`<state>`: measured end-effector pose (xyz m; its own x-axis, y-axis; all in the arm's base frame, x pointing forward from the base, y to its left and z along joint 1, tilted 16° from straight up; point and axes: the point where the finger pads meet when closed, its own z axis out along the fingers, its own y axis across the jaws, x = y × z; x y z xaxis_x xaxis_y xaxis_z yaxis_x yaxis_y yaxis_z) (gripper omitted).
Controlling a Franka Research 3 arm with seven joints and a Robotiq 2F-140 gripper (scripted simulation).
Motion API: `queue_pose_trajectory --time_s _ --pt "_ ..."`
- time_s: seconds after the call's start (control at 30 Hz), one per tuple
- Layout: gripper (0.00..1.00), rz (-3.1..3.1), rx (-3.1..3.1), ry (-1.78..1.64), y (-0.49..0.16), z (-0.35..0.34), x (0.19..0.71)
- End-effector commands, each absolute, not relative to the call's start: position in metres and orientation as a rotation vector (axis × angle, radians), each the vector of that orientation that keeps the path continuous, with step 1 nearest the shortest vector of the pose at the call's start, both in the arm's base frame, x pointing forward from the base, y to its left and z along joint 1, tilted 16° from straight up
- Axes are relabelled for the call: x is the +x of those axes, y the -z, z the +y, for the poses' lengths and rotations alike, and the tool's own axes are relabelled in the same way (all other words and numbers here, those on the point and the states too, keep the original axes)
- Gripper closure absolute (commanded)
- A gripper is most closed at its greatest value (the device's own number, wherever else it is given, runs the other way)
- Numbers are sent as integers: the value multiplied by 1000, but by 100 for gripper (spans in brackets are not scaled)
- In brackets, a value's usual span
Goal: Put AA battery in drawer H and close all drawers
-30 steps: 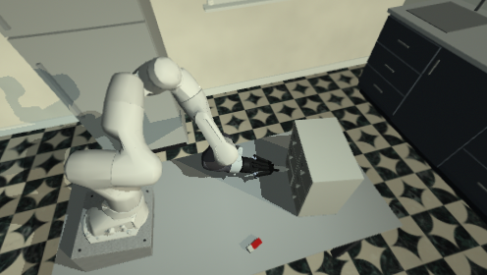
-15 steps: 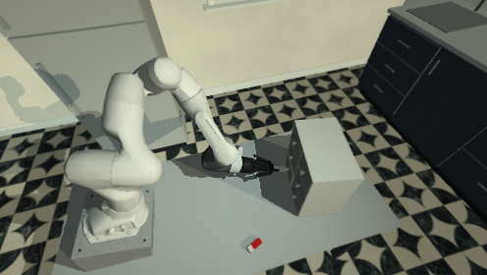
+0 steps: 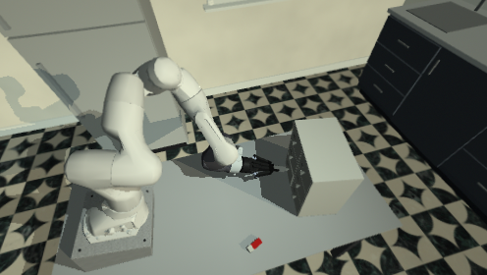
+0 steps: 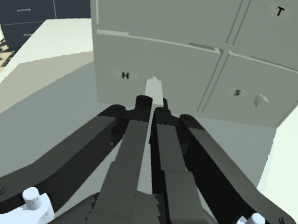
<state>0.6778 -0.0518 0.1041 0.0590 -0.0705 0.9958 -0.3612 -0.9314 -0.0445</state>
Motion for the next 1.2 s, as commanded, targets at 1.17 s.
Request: queue_pose_trajectory --time_s 1.17 --pt "100 -435 2116 -1965 -93 -35 632"
